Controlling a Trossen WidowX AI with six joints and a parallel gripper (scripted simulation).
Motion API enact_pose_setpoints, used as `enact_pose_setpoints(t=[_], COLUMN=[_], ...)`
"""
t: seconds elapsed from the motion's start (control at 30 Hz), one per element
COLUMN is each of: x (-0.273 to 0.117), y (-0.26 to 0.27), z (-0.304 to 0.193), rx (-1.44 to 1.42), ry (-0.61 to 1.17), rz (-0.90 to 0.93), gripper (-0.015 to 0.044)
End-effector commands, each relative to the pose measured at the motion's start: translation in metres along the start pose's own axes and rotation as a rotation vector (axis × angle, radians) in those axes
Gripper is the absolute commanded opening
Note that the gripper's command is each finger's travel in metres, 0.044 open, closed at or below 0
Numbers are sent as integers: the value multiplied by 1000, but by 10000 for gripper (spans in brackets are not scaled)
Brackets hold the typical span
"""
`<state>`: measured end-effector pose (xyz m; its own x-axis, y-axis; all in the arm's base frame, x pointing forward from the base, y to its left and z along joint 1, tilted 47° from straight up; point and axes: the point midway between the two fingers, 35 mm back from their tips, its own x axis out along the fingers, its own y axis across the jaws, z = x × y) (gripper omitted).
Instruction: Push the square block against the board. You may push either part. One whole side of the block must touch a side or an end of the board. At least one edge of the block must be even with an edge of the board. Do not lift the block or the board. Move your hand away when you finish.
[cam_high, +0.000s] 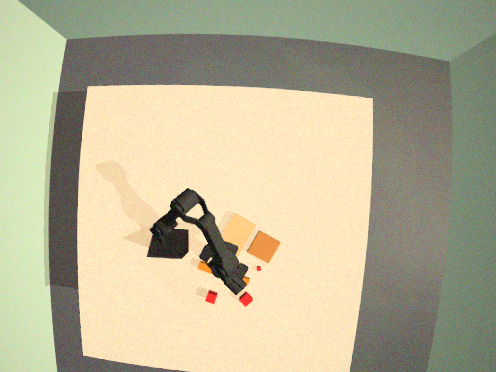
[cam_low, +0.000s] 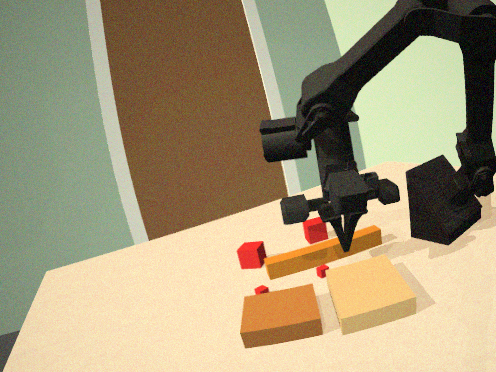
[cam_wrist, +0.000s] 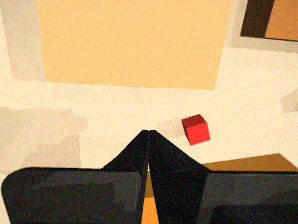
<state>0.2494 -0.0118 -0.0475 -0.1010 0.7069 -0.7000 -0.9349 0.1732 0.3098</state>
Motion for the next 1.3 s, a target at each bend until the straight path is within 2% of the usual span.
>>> enact_pose_setpoints(t=[0.0, 1.27], x=[32, 32], y=[9, 8], z=[1, 54], rx=[12, 13], ry=[-9, -10], rz=[34, 33], gripper=[0, 0])
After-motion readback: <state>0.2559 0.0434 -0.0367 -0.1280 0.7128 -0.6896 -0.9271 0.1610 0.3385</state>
